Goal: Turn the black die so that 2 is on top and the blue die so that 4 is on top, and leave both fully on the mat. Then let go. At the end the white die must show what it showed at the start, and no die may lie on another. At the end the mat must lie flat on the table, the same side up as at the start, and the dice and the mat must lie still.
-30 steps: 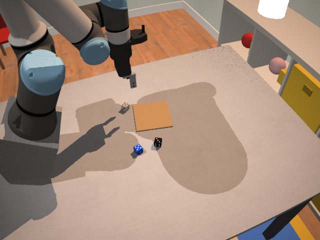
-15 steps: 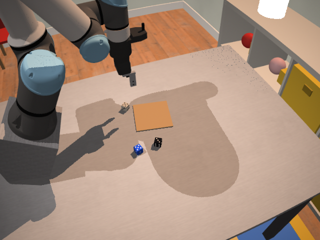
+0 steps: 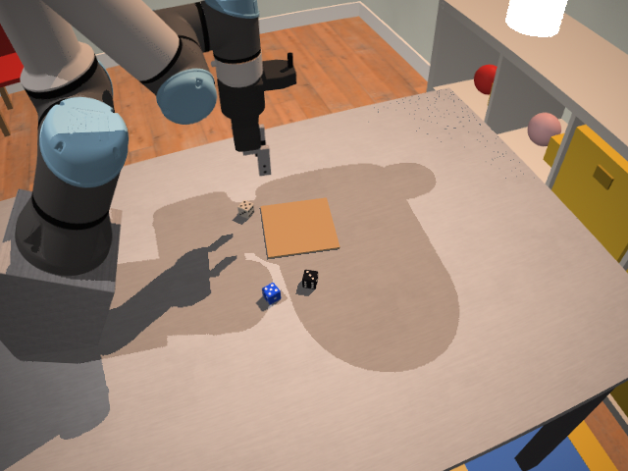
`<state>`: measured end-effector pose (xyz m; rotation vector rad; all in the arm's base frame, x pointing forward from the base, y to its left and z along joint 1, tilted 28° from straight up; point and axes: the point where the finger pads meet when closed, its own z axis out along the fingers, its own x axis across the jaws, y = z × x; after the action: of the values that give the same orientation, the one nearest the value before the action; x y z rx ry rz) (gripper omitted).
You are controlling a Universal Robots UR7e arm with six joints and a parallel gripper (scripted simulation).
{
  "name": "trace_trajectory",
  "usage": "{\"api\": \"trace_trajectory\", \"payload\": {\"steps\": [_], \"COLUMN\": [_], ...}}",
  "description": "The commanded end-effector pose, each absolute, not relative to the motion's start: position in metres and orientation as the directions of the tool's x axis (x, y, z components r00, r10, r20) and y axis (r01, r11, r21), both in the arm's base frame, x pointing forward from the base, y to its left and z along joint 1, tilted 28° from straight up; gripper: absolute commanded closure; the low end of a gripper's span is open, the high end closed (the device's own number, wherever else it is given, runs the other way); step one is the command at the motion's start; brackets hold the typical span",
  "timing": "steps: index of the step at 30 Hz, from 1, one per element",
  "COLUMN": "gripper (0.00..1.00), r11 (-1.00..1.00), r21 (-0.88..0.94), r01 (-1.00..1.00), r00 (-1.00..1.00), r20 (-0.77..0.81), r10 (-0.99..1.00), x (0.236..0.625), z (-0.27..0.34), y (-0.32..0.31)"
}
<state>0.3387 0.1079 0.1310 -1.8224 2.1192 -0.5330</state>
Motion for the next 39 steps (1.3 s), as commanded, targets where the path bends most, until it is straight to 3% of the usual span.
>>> {"api": "trace_trajectory", "payload": {"steps": [1, 9, 20, 23, 36, 39], "gripper": [0.0, 0.0, 0.0, 0.0, 0.0, 0.0], "r11": [0.292, 0.487, 0.805, 0.82, 0.993, 0.994], "r21": [-0.45, -0.421, -0.314, -0.306, -0.108, -0.101], "r01": [-0.844, -0.765, -0.504, -0.484, -0.045, -0.03], "r00": [-0.299, -0.472, -0.748, -0.762, -0.898, -0.899], "r20": [-0.057, -0.149, -0.306, -0.314, -0.431, -0.433], "r10": [-0.953, -0.869, -0.588, -0.567, -0.088, -0.071], "x": [0.345, 0.352, 0.359, 0.36, 0.36, 0.36], "z": [0.133, 0.135, 0.14, 0.14, 0.146, 0.146], "y": [0.091, 0.069, 0.025, 0.022, -0.029, -0.031]}}
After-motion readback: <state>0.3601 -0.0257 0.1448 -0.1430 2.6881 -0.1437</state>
